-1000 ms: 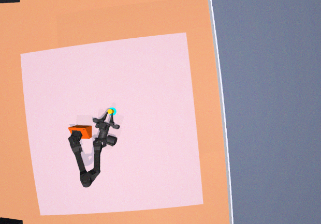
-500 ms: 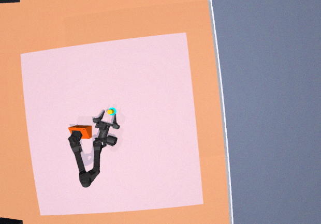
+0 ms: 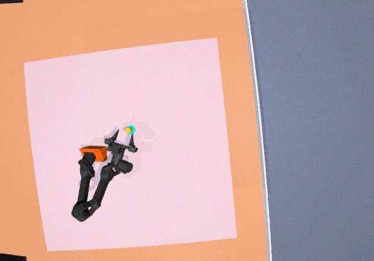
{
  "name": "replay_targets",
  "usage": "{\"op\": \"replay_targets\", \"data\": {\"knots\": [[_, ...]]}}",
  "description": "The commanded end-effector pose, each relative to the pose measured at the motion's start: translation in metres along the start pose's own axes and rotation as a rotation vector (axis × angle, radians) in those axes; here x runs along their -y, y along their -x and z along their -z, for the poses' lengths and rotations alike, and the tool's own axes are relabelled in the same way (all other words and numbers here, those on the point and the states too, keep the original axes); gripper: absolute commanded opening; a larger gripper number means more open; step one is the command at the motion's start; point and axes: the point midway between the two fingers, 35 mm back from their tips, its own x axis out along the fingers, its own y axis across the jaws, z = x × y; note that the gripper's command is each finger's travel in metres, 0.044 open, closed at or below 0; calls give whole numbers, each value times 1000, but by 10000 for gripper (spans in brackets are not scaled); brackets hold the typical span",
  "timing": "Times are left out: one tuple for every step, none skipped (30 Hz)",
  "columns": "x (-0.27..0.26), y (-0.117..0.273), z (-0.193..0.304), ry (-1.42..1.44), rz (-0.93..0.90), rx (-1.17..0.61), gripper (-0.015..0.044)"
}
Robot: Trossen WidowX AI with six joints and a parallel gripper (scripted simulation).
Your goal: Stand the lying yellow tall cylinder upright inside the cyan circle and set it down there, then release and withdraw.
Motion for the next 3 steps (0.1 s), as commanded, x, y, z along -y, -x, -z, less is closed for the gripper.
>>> {"op": "replay_targets", "data": {"knots": [[-6, 2, -14, -10, -2, 2, 400], [-6, 2, -14, -10, -2, 2, 400], [-6, 2, -14, -10, -2, 2, 400]]}}
